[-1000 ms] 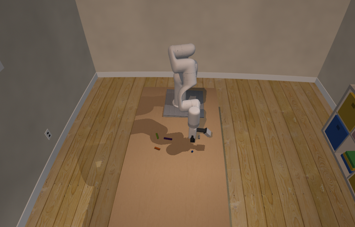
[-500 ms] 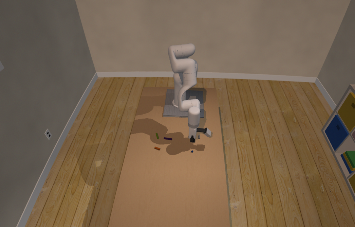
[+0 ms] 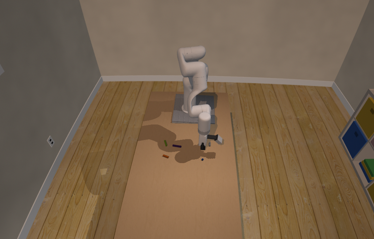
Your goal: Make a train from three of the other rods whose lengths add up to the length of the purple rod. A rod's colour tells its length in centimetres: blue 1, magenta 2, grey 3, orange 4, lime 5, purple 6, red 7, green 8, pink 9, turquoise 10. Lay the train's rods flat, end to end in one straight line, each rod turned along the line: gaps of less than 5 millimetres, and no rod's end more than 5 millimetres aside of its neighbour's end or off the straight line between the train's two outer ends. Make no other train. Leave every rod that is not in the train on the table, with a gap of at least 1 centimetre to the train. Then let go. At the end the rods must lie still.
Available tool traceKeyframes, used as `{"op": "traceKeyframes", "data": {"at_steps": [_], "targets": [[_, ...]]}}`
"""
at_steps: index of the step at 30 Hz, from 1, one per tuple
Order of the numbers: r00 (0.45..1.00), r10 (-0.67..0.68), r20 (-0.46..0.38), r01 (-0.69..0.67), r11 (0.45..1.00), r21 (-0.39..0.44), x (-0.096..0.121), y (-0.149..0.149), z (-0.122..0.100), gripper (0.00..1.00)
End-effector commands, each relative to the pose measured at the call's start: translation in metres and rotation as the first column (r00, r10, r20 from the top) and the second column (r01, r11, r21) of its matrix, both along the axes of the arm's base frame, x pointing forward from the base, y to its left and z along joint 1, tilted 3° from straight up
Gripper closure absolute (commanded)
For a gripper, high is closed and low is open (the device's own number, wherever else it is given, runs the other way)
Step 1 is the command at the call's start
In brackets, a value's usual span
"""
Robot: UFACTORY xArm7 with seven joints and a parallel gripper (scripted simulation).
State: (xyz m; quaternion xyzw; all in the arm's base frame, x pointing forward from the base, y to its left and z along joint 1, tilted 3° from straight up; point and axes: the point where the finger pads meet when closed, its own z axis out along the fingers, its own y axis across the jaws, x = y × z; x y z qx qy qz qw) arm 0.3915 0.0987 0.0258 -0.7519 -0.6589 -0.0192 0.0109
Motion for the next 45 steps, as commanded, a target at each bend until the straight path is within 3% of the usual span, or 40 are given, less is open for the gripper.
{"op": "traceKeyframes", "data": {"at_steps": [1, 45], "targets": [[1.000, 0.000, 0.004, 0.000, 1.000, 0.001, 0.001, 0.000, 0.001, 0.76], [1.000, 0.000, 0.004, 0.000, 1.000, 0.001, 0.002, 0.001, -0.013, 0.76]]}}
